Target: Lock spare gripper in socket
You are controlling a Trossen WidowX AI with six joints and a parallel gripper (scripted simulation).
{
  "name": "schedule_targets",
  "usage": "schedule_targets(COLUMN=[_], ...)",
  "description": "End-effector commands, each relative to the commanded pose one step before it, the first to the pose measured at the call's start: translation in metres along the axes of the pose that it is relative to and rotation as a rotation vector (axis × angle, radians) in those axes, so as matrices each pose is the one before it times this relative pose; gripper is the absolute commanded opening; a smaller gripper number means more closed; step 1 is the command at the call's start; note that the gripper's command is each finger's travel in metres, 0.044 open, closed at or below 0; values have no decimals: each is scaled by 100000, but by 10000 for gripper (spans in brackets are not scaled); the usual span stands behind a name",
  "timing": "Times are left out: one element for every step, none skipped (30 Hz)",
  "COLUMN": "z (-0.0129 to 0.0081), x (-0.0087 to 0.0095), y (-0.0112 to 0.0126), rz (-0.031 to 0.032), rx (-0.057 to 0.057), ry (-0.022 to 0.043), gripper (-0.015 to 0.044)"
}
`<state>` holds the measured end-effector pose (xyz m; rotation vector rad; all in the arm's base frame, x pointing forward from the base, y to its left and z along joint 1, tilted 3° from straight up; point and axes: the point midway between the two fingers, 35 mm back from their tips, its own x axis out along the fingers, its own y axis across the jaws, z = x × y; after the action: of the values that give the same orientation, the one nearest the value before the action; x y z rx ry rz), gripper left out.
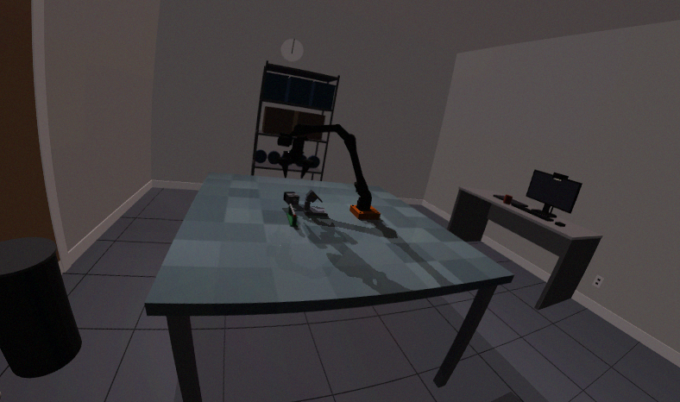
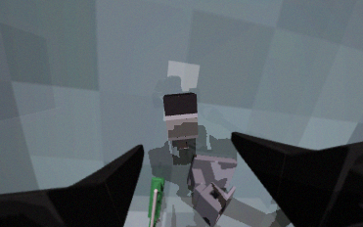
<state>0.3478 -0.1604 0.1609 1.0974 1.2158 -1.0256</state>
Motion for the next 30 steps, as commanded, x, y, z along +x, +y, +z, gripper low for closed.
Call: schedule_targets(z=[47,6,10,14,16,15,11,6,-2,-11,-21,-32,-44,-58,-75,-82,1,1,2,2,2,2,1,0,0,-1,-1,-2,-2,-3], x=[71,97,182,271,366,425,485,529,548,553,553,553,551,548,544,444,27,53,80,107,135,154,161,163,163,163,162,162,162,162], y=[-66,10,18,25,31,31,29,23,15,7,-2,-11,-20,-28,-36,-35,2,4,5,7,8,9,9,8,7,7,6,5,5,4], rz=[-217,1,1,2,2,2,2,1,0,0,-1,-2,-3,-4,-4,-4,0,0,0,1,1,1,1,1,0,0,0,0,0,0], rx=[2666,0,0,0,0,1,1,1,1,1,1,1,1,1,1,1,0,0,0,0,0,0,0,0,0,0,0,0,0,0], ry=[-398,2,3,5,7,8,10,11,13,13,14,15,16,18,19,17,0,0,0,0,0,0,1,1,1,1,1,1,1,1], gripper=[440,440,440,440,440,440,440,440,440,440,440,440,440,440,440,440,440,440,440,440,440,440,440,440,440,440,440,440,440,440])
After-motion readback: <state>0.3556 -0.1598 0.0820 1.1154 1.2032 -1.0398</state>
